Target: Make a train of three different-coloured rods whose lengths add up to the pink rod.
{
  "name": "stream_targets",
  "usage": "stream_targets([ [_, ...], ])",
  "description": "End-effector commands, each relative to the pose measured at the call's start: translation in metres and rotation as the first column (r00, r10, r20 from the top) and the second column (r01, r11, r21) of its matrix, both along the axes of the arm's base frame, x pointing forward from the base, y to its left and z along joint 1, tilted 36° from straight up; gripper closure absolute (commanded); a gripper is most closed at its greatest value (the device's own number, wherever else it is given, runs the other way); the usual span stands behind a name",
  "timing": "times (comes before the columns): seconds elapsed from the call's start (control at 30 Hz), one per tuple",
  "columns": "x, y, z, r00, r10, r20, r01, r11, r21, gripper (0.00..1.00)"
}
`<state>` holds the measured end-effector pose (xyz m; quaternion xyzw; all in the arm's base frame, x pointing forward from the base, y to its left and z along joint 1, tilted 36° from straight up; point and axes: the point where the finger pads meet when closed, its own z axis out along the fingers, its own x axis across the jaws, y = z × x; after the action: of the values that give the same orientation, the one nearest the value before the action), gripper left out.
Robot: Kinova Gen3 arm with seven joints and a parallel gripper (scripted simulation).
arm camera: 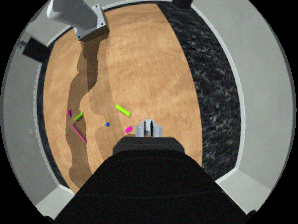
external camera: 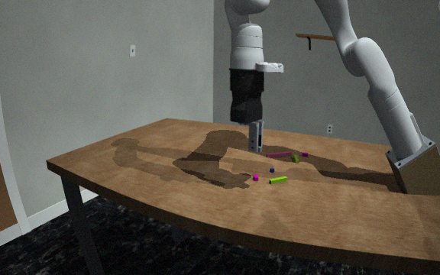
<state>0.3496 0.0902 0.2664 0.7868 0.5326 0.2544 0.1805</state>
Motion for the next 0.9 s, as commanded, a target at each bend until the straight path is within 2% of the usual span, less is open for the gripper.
stream_targets([
  [0.0, 0.000, 0.000, 0.001, 1.000, 0.000, 0.002, 0.000, 1.000, 0.001, 0.76],
  [0.27, 0.000, -0.006, 0.000, 1.000, -0.021, -0.001, 0.021, 1.000, 0.013, 0.76],
  [0.37, 0.000, -0.020, -0.001, 0.997, -0.071, -0.008, 0.072, 0.996, 0.045, 0.76],
  [0.5, -0.002, -0.050, -0.003, 0.983, -0.184, -0.026, 0.186, 0.975, 0.121, 0.76],
  [0.57, -0.002, -0.050, -0.003, 0.983, -0.184, -0.026, 0.186, 0.975, 0.121, 0.76],
  [0.7, -0.007, -0.086, -0.006, 0.946, -0.321, -0.051, 0.324, 0.920, 0.220, 0.76],
  [0.87, -0.015, -0.124, -0.009, 0.882, -0.463, -0.086, 0.463, 0.821, 0.334, 0.76],
])
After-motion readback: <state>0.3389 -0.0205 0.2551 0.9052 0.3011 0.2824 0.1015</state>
